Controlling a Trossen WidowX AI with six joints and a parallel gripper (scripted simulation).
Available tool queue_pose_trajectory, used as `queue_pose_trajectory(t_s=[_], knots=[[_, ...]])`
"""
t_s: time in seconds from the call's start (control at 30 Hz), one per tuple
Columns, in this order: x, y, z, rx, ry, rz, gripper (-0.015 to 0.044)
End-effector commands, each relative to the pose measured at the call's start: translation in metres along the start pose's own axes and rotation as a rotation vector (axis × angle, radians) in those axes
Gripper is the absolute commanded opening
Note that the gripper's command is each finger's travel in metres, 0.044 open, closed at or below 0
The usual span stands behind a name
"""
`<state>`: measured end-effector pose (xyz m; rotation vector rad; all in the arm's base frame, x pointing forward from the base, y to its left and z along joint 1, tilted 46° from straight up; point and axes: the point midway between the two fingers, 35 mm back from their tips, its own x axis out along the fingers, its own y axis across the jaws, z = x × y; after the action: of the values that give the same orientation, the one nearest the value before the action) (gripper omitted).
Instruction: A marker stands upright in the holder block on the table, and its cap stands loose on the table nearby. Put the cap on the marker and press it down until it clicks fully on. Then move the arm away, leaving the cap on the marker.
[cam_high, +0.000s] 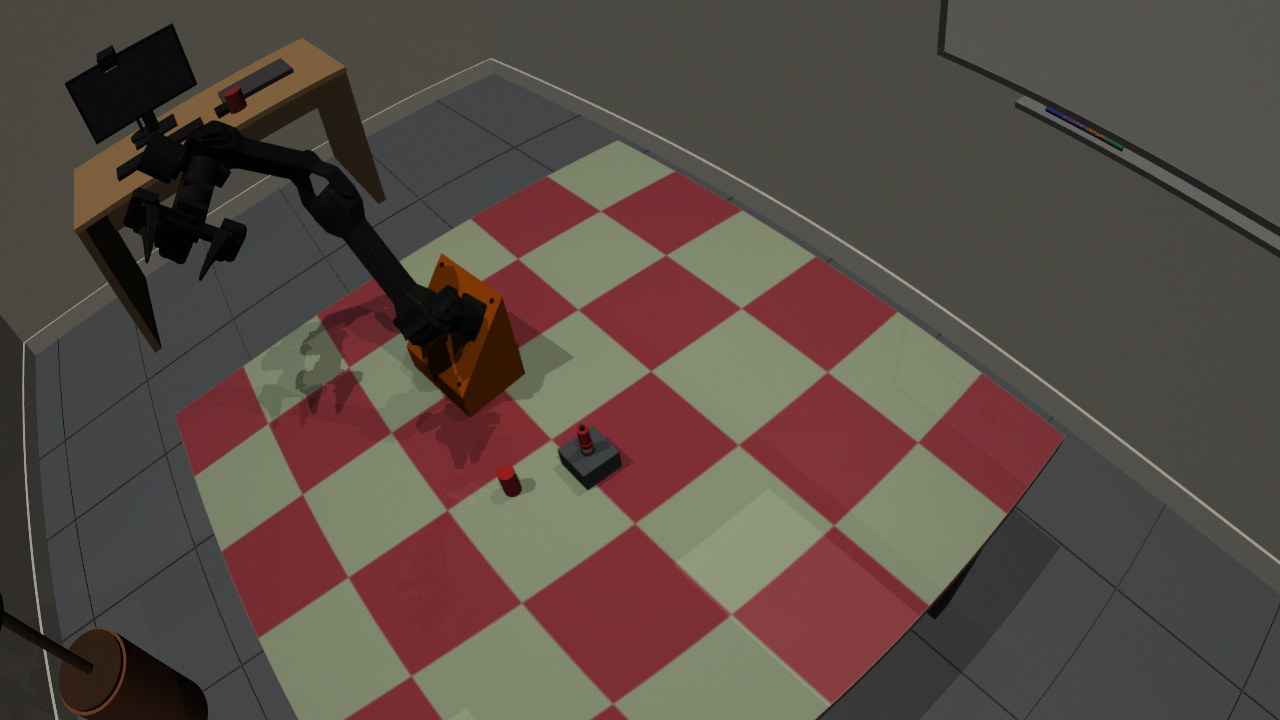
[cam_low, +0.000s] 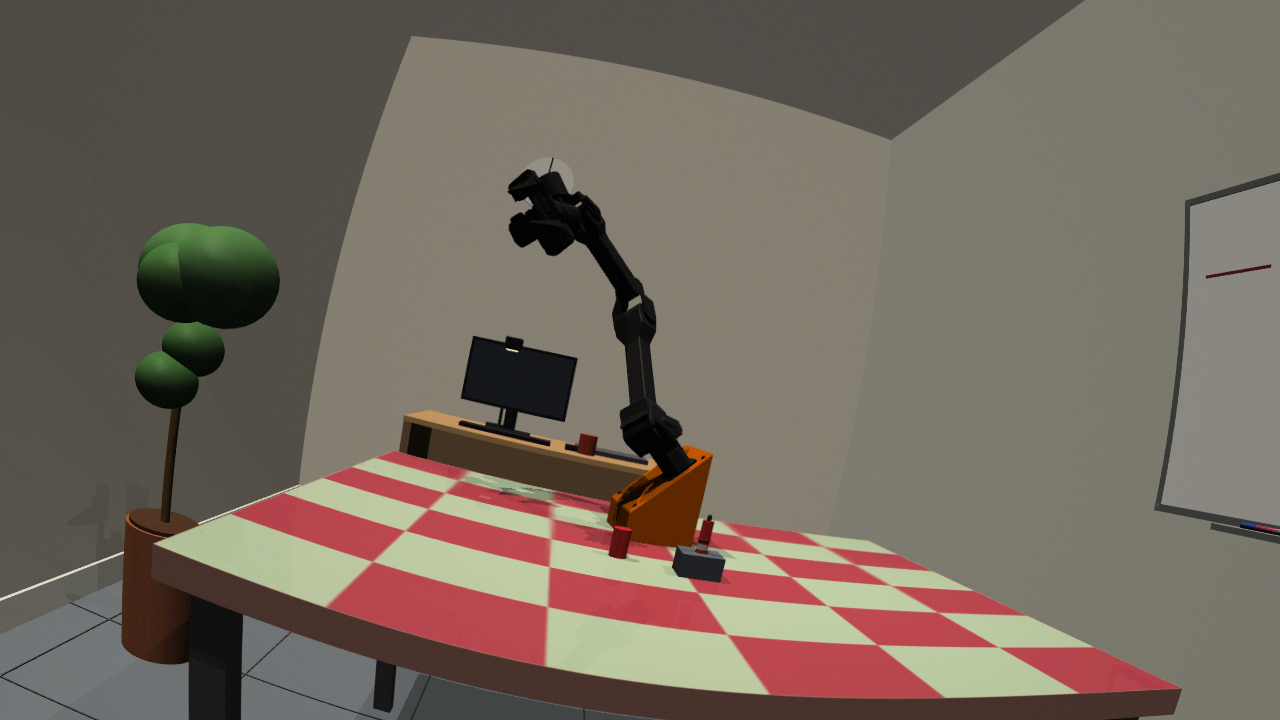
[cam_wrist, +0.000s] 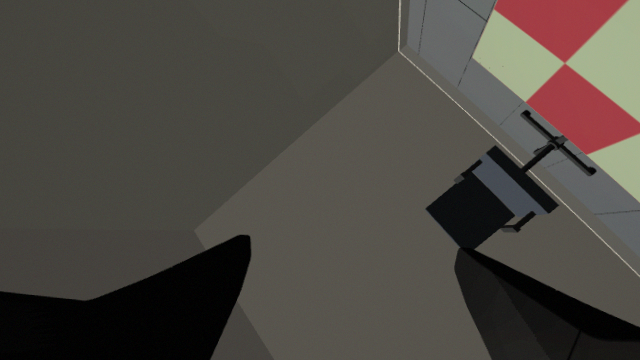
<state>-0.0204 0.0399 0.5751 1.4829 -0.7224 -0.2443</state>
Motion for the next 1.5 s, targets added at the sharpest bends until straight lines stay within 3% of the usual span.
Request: queue_pose_trajectory(t_s=[0.0, 0.17, 0.5, 0.73, 0.97, 1.23, 1.37, 1.47], knots=[[0.003, -0.001, 0.001, 0.0, -0.002, -0.007, 0.0374], [0.07, -0.04, 0.023, -0.017, -0.035, -0.201, 0.025], [0.174, -0.156, 0.038, -0.153, -0.064, -0.605, 0.025], [0.212, -0.263, 0.03, -0.348, -0.047, -0.902, 0.025], [0.211, -0.376, 0.017, -0.641, 0.009, -1.187, 0.025], [0.159, -0.492, 0.015, -1.136, 0.132, -1.467, 0.025], [0.13, -0.531, 0.021, -1.403, 0.206, -1.551, 0.025], [0.128, -0.533, 0.021, -1.419, 0.21, -1.554, 0.025]])
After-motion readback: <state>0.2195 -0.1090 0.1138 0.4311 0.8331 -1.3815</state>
